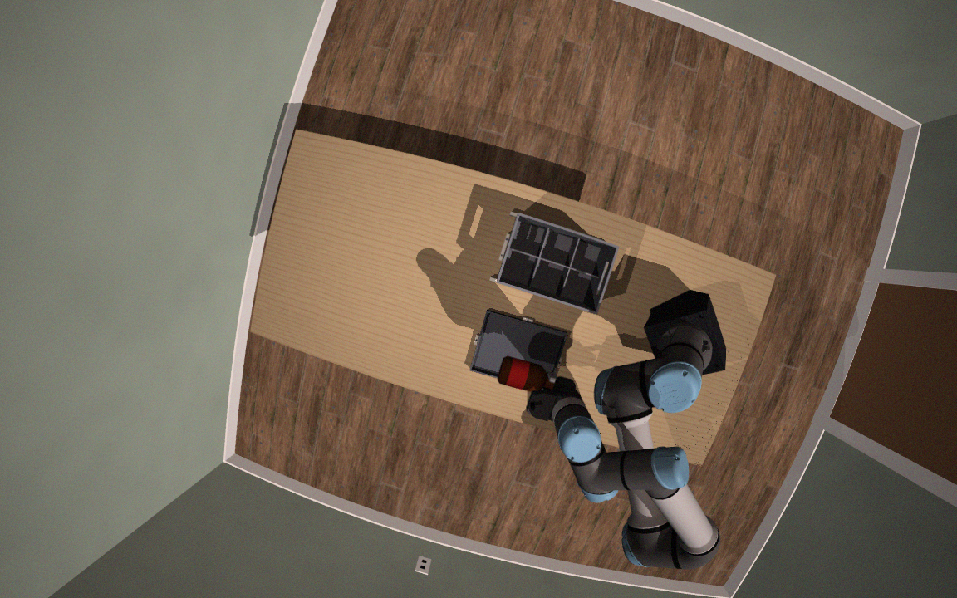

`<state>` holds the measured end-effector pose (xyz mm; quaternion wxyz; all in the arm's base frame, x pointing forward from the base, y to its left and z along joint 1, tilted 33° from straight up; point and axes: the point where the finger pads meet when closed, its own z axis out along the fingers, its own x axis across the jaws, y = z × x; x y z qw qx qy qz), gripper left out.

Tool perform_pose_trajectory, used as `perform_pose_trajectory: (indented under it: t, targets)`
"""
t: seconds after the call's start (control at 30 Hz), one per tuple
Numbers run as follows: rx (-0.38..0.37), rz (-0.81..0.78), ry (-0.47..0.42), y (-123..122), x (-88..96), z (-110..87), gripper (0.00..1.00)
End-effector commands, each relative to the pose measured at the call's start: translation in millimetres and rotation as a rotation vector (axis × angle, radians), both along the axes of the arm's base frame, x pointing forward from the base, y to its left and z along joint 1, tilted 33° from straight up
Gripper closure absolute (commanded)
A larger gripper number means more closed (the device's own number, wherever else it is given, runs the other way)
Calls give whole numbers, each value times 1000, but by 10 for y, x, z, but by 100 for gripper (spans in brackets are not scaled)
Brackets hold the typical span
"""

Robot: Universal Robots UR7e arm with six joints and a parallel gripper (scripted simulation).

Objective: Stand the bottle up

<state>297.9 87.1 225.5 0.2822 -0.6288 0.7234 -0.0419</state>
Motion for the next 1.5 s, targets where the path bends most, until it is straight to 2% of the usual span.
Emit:
perform_pose_trajectory:
  t: [0.0,0.9,1.47]
  targets:
    - [0,0,-1,-1,0,3,100]
    - [-5,8,-3,-1,1,3,100]
    - [-96,173,-61,-1,2,4,100]
